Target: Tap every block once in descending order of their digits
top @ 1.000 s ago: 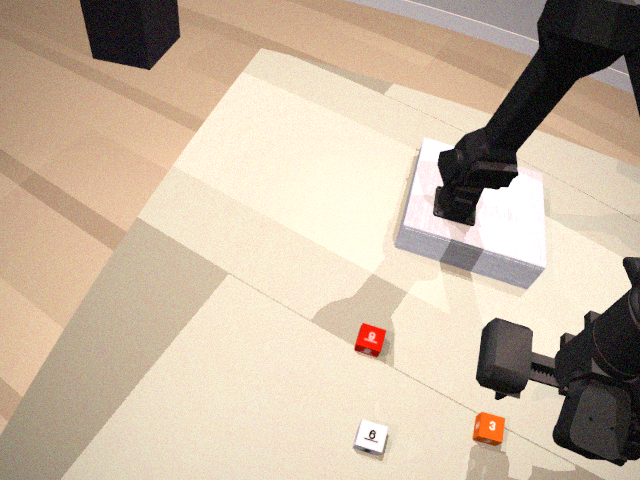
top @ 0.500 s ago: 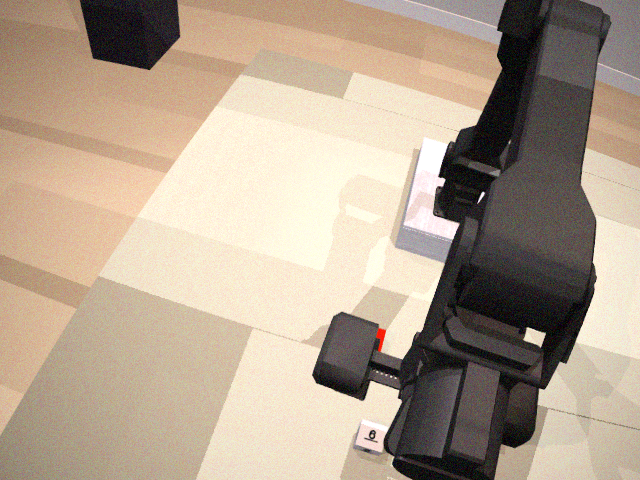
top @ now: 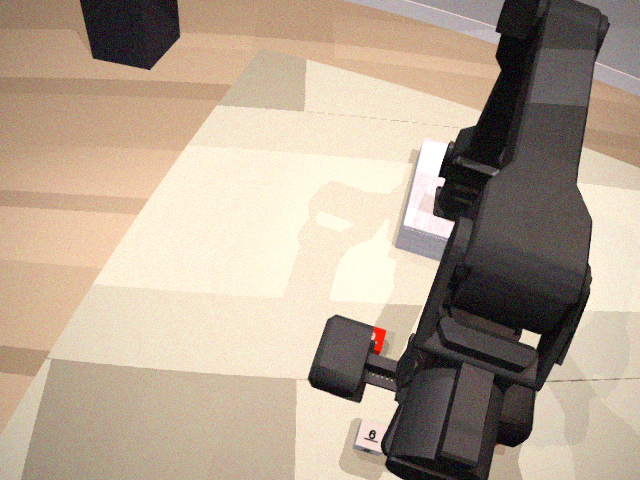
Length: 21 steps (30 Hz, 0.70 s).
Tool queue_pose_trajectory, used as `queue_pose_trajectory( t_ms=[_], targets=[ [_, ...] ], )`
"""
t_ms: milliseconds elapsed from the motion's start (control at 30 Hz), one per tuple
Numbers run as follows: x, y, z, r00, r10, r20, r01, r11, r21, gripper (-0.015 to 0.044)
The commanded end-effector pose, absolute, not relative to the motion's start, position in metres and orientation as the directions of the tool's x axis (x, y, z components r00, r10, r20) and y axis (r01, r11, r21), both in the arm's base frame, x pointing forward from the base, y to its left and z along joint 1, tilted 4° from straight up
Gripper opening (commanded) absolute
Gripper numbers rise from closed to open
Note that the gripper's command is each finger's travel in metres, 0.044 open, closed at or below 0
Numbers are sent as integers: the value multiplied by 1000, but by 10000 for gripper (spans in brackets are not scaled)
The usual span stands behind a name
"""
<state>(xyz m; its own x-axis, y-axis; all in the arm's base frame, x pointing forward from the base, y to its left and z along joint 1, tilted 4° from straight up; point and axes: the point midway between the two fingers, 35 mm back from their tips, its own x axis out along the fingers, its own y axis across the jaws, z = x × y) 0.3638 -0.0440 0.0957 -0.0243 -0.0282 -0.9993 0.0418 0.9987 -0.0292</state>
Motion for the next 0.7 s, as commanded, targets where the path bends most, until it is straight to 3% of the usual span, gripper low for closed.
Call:
queue_pose_trajectory(
  t_ms=[0, 133, 433, 600, 667],
  targets=[
    [364, -45, 96, -26, -29, -999, 39, 999, -30, 400],
    [356, -49, 97, -27, -30, -999, 39, 999, -31, 400],
    [251, -84, 100, -35, -33, -999, 39, 999, -34, 400],
    [243, -85, 99, -36, -33, -999, 39, 999, -34, 400],
    [244, -86, 88, -36, -33, -999, 39, 999, -34, 348]
  ],
)
